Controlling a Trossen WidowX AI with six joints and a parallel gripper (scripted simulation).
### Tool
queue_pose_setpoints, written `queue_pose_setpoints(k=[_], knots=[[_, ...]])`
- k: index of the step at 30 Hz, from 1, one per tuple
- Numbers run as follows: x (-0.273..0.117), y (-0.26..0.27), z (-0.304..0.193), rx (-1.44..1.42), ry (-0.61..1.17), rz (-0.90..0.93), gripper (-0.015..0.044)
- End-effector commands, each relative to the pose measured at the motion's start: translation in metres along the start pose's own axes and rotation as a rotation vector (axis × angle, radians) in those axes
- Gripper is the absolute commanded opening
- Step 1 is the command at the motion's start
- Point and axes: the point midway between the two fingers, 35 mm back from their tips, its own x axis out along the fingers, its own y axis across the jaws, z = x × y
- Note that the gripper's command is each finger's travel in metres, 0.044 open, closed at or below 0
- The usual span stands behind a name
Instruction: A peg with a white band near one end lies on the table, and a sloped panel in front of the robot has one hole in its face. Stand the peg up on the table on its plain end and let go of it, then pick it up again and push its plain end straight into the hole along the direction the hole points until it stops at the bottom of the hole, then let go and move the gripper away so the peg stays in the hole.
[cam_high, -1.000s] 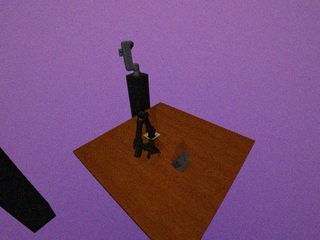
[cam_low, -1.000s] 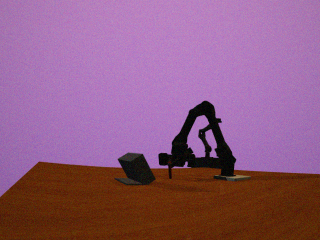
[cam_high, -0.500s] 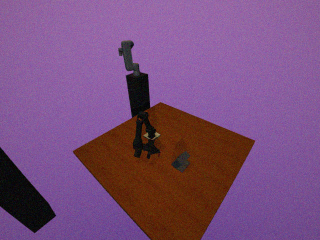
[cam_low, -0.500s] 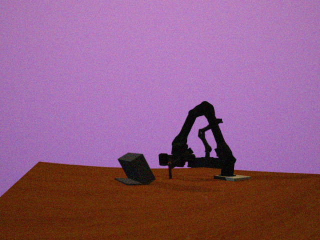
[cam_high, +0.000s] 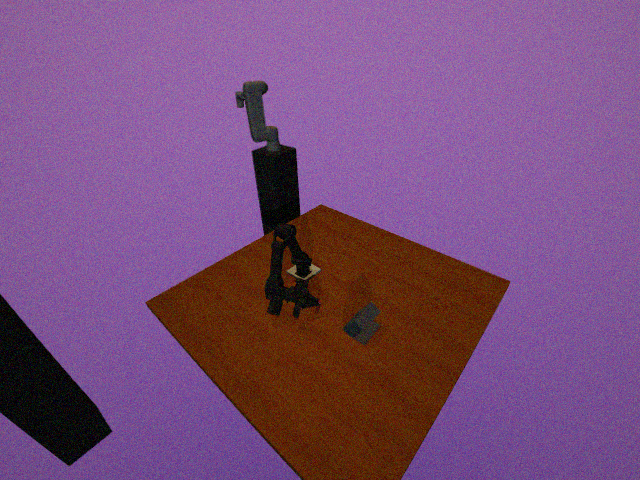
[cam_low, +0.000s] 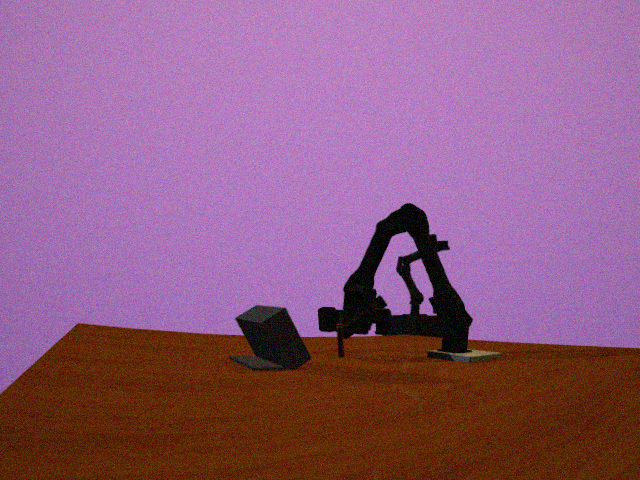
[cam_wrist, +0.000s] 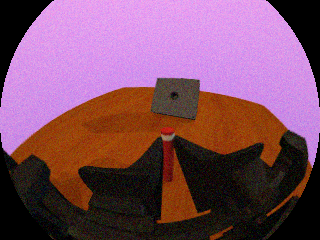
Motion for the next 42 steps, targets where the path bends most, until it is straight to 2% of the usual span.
queue_pose_setpoints(k=[1,42], knots=[[-0.0011,0.0001,-0.0015,0.000,0.001,0.000,0.0049],[-0.0079,-0.0005,-0.0041,0.015,-0.028,-0.014,0.0049]])
